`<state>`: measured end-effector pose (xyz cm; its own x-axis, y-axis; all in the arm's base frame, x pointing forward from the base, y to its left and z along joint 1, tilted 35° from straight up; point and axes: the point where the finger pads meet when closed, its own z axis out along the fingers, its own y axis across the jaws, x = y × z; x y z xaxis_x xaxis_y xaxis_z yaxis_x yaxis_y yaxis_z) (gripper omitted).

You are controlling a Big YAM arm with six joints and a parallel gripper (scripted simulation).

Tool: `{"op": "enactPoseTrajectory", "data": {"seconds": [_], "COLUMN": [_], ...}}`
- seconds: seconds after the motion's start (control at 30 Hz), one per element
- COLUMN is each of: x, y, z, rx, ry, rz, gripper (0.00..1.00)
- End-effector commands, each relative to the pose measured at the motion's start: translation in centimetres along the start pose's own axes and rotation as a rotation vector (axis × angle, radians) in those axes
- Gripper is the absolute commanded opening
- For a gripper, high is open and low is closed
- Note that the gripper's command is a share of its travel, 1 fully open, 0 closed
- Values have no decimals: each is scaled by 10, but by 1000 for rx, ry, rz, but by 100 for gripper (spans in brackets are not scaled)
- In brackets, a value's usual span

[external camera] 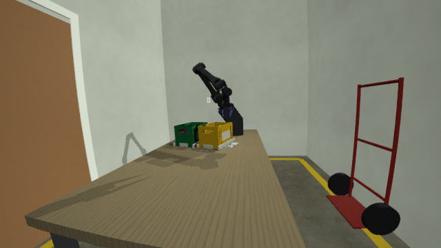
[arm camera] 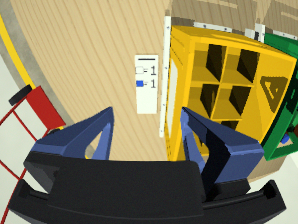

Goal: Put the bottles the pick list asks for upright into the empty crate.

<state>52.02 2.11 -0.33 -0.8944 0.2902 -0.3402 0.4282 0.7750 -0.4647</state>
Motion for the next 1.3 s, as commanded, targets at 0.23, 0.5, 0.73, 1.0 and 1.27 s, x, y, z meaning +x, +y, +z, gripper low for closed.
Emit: {"op": "enactPoseTrajectory", "data": {"seconds": [0.23,0.5,0.73,1.0,1.27], "x": [-6,-8,-5,-4,-4], "y": [-10,-42,-77,-107,-145], "z": [-9,-13,-20,-27,-35], "rx": [-9,-7,-1,-1,-1], "ry": [-15,-14,-2,0,0], "rz": [-23,-71,-81,-83,-83], "gripper": [61,61,61,61,61]}}
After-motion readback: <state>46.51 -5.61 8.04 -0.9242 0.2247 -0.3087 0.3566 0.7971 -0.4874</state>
